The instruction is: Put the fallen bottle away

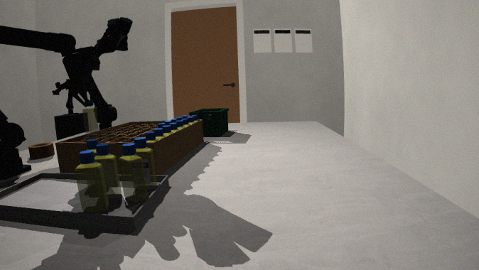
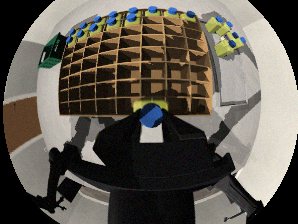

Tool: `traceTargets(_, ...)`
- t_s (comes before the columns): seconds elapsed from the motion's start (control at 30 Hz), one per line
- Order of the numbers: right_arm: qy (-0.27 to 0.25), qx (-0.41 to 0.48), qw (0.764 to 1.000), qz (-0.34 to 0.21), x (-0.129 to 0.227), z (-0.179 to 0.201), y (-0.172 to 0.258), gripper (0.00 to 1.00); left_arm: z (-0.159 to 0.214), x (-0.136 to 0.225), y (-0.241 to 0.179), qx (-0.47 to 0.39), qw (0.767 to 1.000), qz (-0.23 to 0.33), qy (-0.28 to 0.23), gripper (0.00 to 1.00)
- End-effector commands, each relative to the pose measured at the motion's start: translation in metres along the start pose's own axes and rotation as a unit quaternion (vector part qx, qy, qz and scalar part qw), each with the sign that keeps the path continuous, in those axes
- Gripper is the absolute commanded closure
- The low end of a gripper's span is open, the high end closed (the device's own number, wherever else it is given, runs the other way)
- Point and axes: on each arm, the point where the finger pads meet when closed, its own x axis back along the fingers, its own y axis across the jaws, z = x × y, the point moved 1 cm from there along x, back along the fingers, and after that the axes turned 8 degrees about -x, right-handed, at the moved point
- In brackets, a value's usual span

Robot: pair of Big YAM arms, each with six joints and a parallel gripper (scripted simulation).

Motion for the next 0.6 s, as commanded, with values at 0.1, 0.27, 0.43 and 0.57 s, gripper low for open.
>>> traceTargets(0.1,-0.02,-0.026,0.999,-0.033,0.016,-0.016,0.011,0.79,-0.01,0.003,0.002,-0.009,1.0,-0.003,-0.006,0.0)
traceTargets(0.27,-0.011,-0.027,0.999,-0.018,0.0,-0.003,0.0,0.79,-0.01,0.003,0.002,-0.009,1.0,-0.003,-0.006,0.0)
traceTargets(0.43,-0.01,-0.019,1.0,-0.016,-0.002,0.0,-0.001,0.79,-0.01,0.003,0.002,-0.009,1.0,-0.003,-0.006,0.0)
traceTargets(0.57,-0.016,-0.024,0.999,-0.028,0.008,-0.008,0.006,0.79,-0.01,0.003,0.002,-0.009,1.0,-0.003,-0.006,0.0)
